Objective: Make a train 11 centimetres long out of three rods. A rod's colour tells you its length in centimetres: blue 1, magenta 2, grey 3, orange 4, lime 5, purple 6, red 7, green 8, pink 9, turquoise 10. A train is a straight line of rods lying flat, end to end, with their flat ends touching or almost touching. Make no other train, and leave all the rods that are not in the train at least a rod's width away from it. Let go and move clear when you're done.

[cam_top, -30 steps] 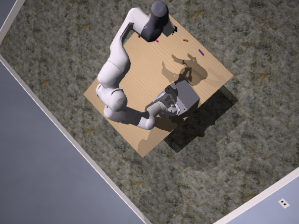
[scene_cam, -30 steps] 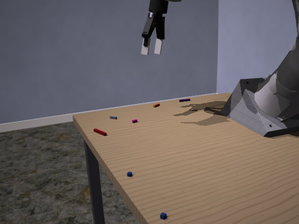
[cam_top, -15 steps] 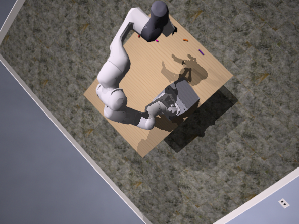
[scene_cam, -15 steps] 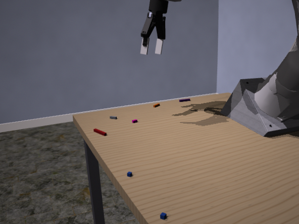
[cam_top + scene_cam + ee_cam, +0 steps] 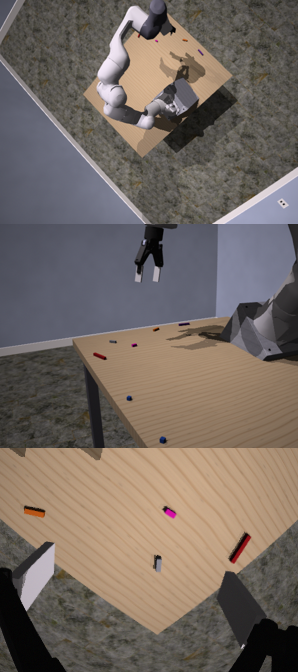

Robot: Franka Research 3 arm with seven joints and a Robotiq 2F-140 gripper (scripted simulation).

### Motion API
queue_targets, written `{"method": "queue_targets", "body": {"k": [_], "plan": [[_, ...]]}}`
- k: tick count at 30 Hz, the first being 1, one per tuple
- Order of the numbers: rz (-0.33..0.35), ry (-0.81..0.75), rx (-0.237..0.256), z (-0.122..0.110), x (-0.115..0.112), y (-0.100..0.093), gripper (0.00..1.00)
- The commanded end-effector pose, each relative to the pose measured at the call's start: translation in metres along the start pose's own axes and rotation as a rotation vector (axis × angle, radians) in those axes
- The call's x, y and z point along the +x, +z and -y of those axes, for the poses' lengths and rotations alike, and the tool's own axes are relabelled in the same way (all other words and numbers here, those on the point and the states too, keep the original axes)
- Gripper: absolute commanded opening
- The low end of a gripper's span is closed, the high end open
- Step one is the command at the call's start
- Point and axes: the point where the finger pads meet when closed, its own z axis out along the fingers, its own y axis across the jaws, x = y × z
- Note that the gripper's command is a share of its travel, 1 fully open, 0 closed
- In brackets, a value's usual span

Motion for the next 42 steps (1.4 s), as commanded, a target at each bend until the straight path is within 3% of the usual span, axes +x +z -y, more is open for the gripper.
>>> {"method": "queue_targets", "body": {"k": [1, 15, 16, 42], "plan": [[-0.001, 0.047, -0.003, -0.001, -0.001, -0.001, 1.0], [-0.001, 0.047, -0.003, -0.001, -0.001, -0.001, 1.0], [-0.012, 0.175, 0.005, -0.006, -0.011, 0.015, 1.0], [-0.012, 0.175, 0.005, -0.006, -0.011, 0.015, 1.0]]}}
